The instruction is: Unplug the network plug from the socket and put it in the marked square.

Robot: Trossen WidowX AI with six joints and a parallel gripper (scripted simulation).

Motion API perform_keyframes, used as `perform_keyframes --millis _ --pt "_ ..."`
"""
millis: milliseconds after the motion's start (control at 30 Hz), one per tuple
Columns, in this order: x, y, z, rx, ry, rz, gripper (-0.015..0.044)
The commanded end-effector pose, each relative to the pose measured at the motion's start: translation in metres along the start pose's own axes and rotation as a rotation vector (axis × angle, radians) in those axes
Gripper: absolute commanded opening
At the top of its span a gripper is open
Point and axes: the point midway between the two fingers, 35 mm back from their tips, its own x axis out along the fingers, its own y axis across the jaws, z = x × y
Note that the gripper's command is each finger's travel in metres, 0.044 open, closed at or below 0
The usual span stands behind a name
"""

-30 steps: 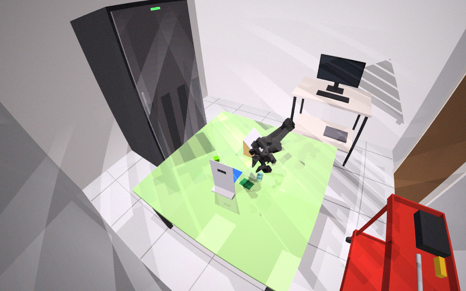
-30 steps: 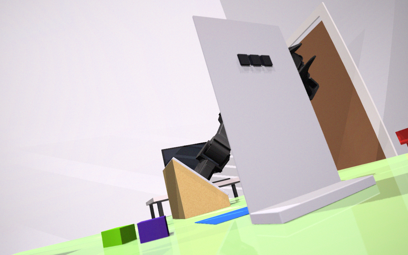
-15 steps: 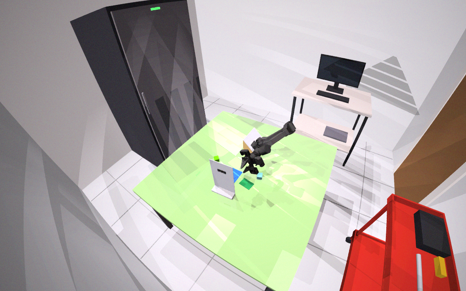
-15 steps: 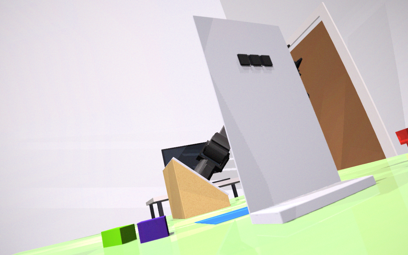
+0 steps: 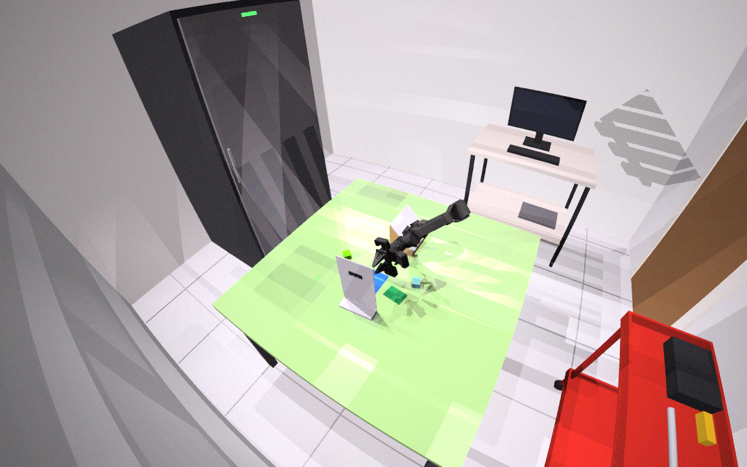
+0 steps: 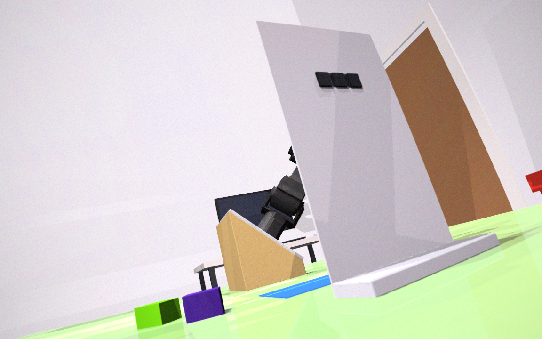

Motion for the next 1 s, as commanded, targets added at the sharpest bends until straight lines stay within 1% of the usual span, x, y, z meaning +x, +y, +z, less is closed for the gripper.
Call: perform_keyframes --millis 0,500,667,967 --pt "-0.004 0.003 -0.02 -0.059 0.016 0.001 0.0156" --pt "-0.028 0.006 -0.074 -0.255 0.063 -0.013 0.0156" --pt "-0.028 0.007 -0.076 -0.264 0.065 -0.014 0.0156" --pt "-0.014 0.006 -0.074 -0.264 0.065 -0.014 0.0156"
